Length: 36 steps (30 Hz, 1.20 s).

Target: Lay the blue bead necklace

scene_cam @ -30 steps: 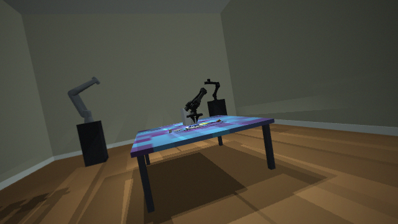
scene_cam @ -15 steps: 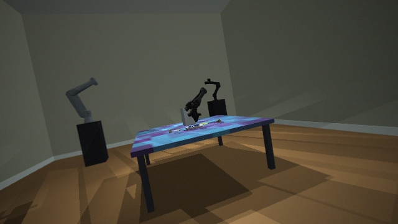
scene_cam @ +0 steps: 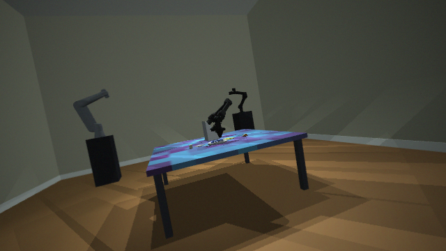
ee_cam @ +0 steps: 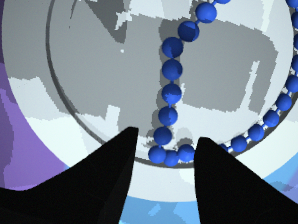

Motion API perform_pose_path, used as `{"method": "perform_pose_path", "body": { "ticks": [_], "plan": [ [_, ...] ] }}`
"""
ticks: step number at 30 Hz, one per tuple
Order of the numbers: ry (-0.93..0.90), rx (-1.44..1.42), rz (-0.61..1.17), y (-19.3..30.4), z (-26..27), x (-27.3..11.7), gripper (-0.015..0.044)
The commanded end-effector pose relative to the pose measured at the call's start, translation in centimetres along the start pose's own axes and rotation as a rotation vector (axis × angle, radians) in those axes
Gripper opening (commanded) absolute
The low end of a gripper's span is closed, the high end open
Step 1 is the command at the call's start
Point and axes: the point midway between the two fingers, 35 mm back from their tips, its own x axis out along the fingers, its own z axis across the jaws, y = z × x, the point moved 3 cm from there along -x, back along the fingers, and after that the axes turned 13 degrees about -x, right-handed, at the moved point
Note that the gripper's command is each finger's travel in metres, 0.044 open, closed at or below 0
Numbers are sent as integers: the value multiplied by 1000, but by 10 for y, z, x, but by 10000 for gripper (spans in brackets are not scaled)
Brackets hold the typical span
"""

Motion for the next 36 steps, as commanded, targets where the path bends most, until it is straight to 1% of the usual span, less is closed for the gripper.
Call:
{"method": "perform_pose_path", "body": {
  "ticks": [1,20,26,30,31,36],
  "plan": [
    [-3,-3,-1,0,1,1,120],
    [3,9,9,1,-2,30,120],
    [3,9,9,1,-2,31,120],
    [1,2,5,1,-1,29,15],
    [1,2,5,1,-1,29,0],
    [1,2,5,1,-1,29,0]
  ]
}}
